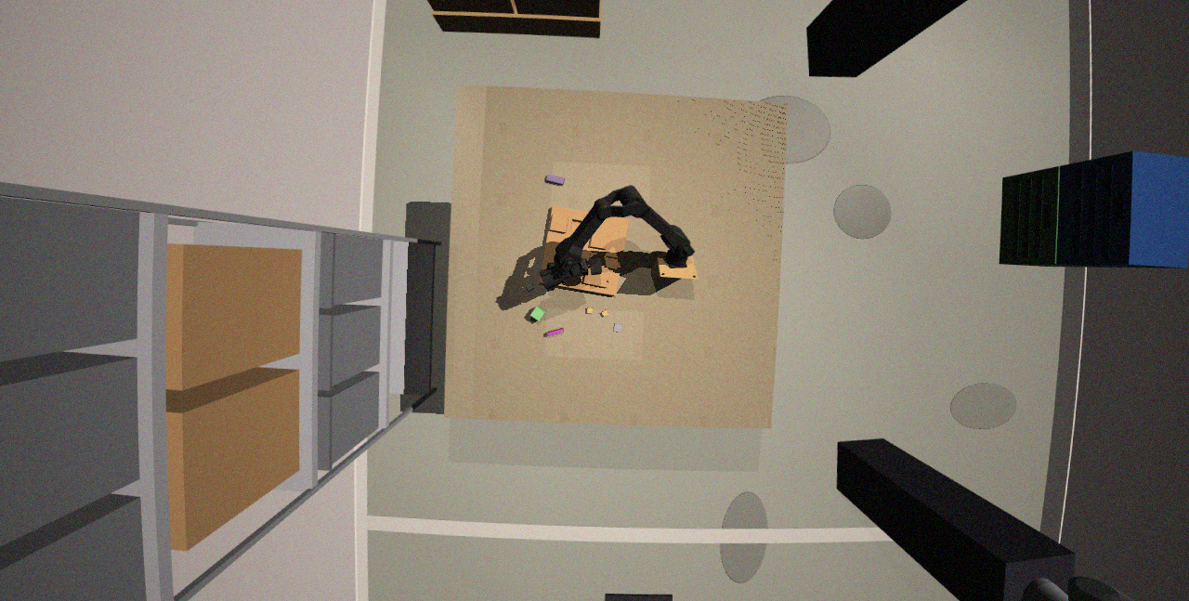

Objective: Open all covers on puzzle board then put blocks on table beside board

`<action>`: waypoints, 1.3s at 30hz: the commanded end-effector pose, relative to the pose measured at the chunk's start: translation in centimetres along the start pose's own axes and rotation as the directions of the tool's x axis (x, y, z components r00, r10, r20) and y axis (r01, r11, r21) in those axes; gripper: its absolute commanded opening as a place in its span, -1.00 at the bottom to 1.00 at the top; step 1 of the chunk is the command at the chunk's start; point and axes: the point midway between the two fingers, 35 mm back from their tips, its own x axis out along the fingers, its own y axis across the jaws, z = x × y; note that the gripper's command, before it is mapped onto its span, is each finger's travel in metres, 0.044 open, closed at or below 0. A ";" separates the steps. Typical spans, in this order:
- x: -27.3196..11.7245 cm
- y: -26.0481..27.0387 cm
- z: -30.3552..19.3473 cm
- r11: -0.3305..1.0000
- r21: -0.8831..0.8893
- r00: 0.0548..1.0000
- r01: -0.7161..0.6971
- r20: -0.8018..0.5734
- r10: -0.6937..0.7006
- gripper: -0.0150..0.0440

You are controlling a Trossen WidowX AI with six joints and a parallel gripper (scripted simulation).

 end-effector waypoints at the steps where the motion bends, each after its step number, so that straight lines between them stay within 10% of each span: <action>1: -0.6 0.0 0.0 1.000 0.005 1.000 -0.001 -0.003 0.001 -0.22; 39: -7.2 -0.4 1.3 1.000 0.002 1.000 -0.001 -0.009 0.001 -0.22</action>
